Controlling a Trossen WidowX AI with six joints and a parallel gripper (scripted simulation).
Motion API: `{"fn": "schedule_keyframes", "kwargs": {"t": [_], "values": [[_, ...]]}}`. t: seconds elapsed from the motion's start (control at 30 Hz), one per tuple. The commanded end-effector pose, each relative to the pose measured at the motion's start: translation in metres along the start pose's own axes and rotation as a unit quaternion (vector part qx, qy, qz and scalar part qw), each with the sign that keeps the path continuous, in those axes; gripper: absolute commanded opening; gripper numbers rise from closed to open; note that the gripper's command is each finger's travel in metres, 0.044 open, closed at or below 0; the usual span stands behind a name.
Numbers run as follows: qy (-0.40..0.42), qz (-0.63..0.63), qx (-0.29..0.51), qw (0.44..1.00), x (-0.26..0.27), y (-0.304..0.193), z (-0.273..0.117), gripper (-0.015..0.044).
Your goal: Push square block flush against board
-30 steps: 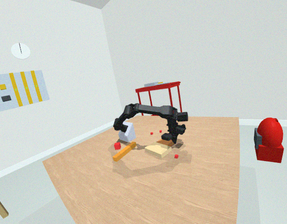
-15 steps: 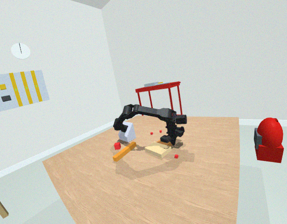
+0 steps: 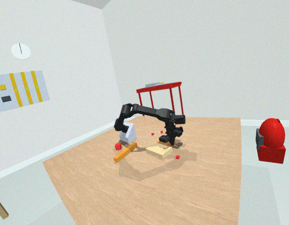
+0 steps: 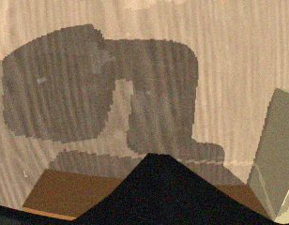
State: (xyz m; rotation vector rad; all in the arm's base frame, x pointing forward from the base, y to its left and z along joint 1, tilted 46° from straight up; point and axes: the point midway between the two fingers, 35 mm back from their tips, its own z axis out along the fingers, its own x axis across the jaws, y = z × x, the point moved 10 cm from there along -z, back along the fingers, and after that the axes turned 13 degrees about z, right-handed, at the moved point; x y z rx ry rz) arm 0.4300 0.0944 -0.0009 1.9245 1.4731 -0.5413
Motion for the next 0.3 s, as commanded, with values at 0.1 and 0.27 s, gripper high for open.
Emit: {"fn": "schedule_keyframes", "kwargs": {"t": [0.1, 0.27], "values": [[-0.002, 0.0, 0.003, 1.0, -0.001, -0.0071, 0.0026, 0.0], [-0.002, 0.0, 0.003, 1.0, 0.0007, -0.001, 0.0024, 0.0]]}}
